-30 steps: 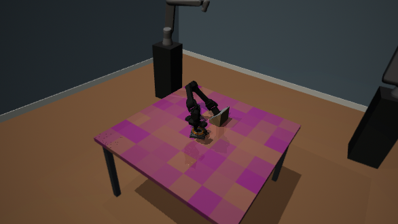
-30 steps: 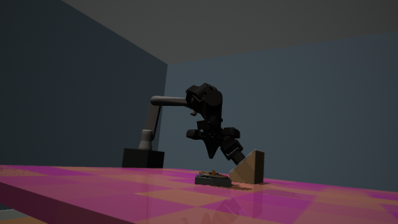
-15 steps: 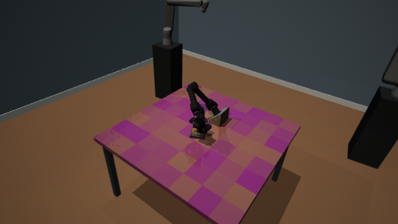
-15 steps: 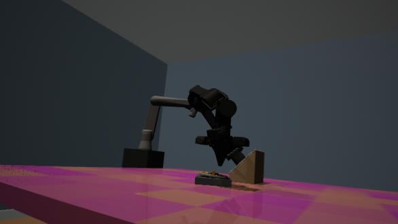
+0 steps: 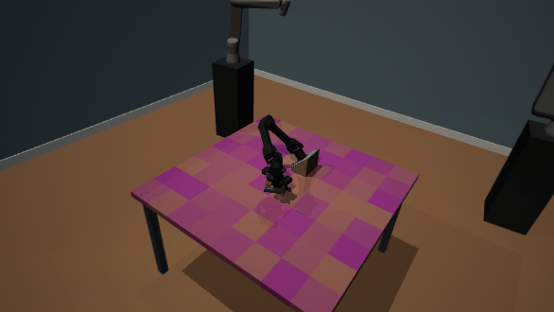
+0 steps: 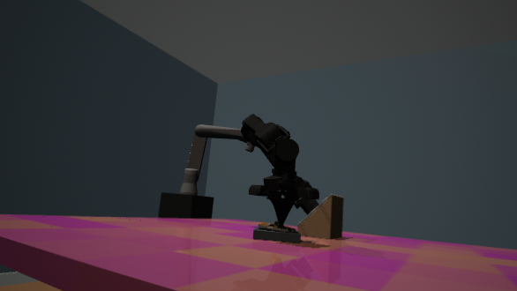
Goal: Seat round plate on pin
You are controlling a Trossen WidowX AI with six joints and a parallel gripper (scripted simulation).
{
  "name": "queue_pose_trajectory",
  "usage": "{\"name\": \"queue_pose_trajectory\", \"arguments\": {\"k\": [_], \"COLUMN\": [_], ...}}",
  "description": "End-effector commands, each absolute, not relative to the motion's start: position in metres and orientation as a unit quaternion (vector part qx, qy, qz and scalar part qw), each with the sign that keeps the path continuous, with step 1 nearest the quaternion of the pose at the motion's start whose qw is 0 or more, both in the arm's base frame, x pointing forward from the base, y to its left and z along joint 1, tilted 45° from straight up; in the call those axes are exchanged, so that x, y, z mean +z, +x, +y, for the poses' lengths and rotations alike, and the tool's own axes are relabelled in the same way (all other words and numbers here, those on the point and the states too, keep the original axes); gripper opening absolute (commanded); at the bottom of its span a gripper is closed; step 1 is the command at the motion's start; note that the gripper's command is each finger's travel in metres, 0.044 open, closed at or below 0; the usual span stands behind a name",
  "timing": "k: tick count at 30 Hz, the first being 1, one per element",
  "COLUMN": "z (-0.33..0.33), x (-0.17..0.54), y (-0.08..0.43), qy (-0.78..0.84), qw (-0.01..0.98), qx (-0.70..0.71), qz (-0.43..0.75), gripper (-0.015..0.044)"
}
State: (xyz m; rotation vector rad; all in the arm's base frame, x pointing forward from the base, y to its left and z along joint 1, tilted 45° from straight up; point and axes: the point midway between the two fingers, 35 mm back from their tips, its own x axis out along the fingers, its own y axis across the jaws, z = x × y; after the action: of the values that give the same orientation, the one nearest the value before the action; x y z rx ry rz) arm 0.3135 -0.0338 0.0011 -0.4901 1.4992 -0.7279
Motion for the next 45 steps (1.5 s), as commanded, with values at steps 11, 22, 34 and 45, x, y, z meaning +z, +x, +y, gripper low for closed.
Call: {"name": "queue_pose_trajectory", "arguments": {"k": [11, 22, 34, 45], "z": [-0.049, -0.057, -0.067, -0.075], "x": [0.013, 0.023, 0.036, 0.044], "y": [0.319, 0.32, 0.314, 0.307], "qy": [-0.217, -0.217, -0.218, -0.218], "qw": [0.646, 0.646, 0.645, 0.645], "qx": [-0.321, -0.321, -0.322, -0.322], "qz": [0.658, 0.658, 0.658, 0.658], "gripper": [0.0, 0.0, 0.0, 0.0]}}
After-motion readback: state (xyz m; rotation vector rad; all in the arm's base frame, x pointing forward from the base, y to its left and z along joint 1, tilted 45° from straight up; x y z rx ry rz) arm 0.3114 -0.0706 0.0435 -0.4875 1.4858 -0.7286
